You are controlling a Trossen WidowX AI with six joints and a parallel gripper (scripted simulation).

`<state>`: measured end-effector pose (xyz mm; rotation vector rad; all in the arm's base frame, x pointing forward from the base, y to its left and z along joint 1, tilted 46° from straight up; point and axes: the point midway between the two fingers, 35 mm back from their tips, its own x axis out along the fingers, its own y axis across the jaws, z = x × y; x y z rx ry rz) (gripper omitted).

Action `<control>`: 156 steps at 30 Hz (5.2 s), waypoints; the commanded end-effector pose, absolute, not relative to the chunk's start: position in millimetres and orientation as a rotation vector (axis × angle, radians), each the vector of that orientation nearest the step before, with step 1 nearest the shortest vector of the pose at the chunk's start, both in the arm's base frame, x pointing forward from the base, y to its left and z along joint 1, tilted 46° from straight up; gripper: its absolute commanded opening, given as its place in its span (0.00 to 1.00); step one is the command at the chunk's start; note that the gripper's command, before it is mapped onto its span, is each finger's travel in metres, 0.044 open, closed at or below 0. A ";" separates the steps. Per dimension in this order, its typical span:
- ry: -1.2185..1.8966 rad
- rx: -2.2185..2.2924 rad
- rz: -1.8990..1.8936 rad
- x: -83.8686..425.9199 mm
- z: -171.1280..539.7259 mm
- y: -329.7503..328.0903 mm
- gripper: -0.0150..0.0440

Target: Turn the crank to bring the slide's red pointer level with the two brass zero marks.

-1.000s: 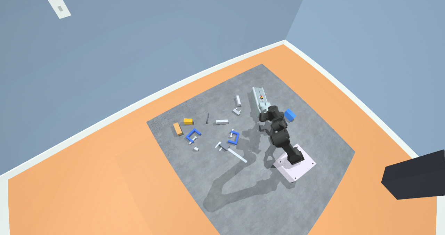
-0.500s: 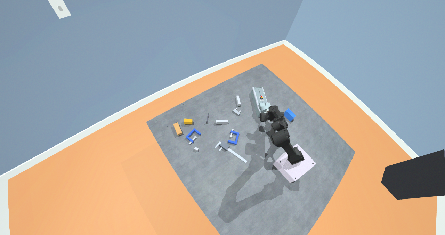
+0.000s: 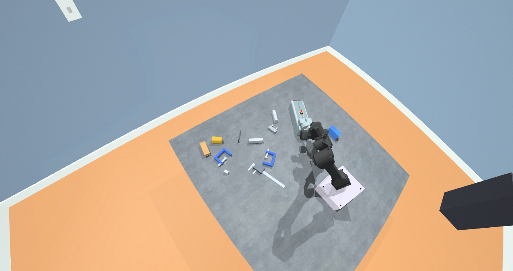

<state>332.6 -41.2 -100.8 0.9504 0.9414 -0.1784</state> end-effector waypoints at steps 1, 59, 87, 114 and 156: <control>0.949 0.950 -0.206 327.6 -107.2 -45.8 0.25; 0.950 0.951 -0.206 319.7 -143.2 -27.5 0.25; 0.950 0.951 -0.205 319.8 -141.1 -30.2 1.00; 0.955 0.947 -0.213 320.9 -52.7 -122.9 1.00; 0.986 0.756 0.042 428.1 -120.7 -151.6 1.00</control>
